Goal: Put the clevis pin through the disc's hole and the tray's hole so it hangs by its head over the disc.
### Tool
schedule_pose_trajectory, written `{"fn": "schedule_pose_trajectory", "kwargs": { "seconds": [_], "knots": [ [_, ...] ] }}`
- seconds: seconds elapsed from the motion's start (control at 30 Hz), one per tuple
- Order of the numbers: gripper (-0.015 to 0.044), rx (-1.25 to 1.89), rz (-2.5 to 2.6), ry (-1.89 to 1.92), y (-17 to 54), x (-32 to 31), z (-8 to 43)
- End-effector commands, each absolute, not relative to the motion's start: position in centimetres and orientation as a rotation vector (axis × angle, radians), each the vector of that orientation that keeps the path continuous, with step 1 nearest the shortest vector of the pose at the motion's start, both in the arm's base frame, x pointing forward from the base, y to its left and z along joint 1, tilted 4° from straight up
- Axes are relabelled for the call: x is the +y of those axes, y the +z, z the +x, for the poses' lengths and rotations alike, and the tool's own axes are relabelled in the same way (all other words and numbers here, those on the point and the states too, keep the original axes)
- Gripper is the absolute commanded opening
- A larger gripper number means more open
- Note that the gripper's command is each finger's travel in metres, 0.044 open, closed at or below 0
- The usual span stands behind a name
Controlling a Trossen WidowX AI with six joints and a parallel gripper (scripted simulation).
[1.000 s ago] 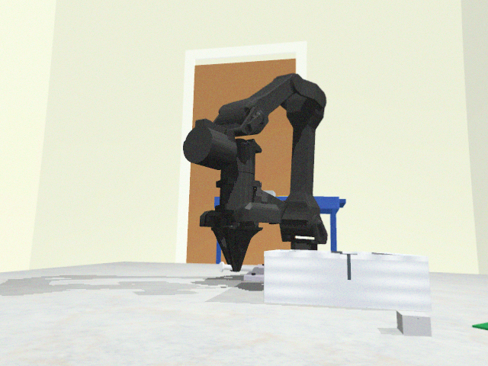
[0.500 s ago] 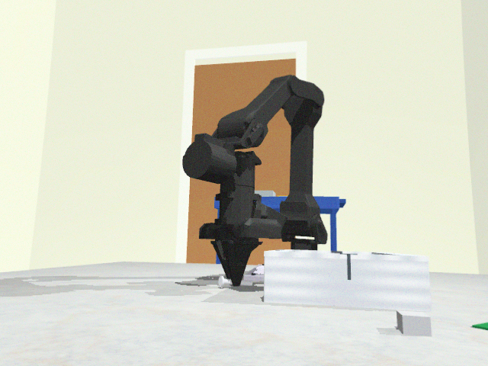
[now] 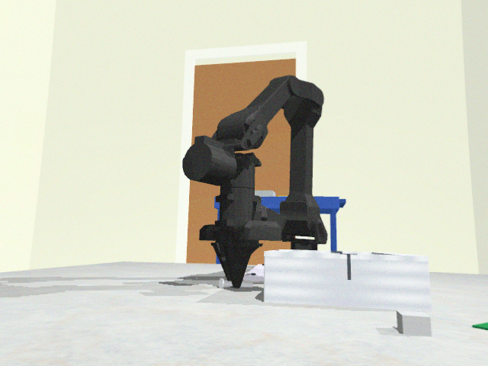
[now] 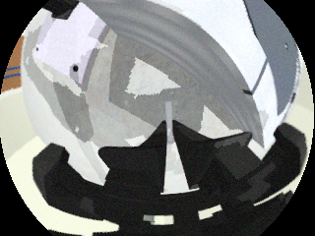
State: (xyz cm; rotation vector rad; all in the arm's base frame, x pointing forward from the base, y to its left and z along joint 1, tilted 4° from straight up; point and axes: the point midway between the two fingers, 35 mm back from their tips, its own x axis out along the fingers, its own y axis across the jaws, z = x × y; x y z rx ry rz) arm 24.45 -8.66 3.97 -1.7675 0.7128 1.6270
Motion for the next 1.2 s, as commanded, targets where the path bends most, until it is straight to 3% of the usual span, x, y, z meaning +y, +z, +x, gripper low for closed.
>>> {"fn": "schedule_pose_trajectory", "kwargs": {
  "seconds": [0.0, 0.13, 1.17],
  "knots": [
    [0.0053, 0.713, -1.767, 1.627, 4.0, -8.7, 24.4],
    [0.0157, 0.713, -1.767, 1.627, 4.0, -8.7, 24.4],
    [0.0160, 0.721, -1.763, 1.627, 8.4, -8.7, 24.1]
  ]
}}
